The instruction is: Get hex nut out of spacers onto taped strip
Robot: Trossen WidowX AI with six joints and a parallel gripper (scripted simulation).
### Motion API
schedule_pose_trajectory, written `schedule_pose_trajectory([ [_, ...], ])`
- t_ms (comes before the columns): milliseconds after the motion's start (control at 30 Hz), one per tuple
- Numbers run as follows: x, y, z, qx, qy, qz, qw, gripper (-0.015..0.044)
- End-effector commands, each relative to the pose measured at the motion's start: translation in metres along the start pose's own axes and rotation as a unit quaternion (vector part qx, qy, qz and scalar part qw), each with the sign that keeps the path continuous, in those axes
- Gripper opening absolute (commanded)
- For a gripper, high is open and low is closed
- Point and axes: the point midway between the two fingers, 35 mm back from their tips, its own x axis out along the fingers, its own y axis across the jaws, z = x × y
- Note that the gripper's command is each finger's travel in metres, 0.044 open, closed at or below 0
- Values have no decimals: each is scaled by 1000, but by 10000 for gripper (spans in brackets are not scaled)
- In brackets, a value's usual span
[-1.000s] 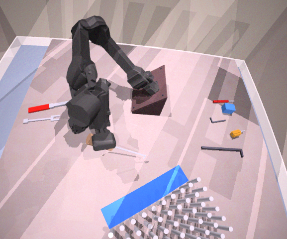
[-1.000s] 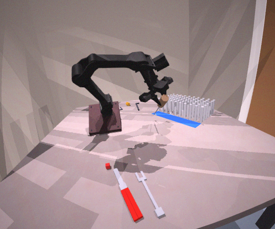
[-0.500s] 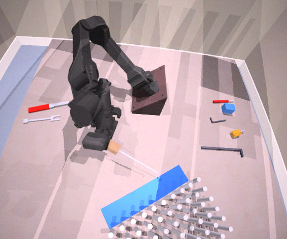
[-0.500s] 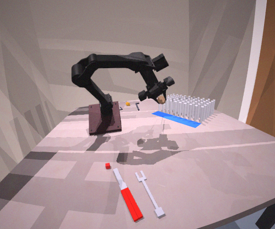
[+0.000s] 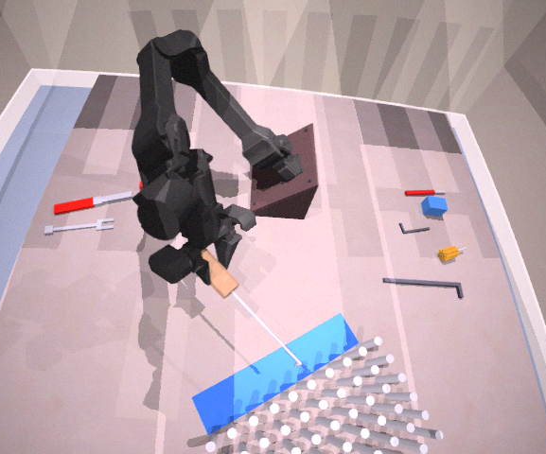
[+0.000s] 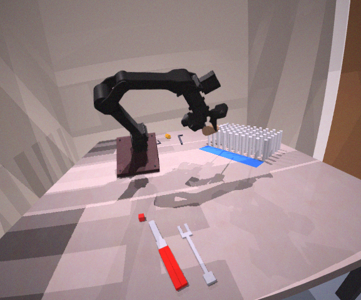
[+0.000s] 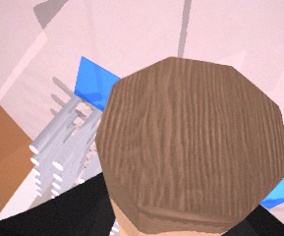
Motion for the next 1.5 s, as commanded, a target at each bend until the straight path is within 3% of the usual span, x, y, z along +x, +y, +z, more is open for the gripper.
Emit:
schedule_pose_trajectory([
  [0, 0, -3, -5, 57, 14, -6, 998, 0],
  [267, 0, -8, -13, 189, 33, -24, 981, 0],
  [533, 6, -9, -12, 200, 35, -26, 979, 0],
  [1467, 135, -46, 57, 197, 34, -22, 980, 0],
])
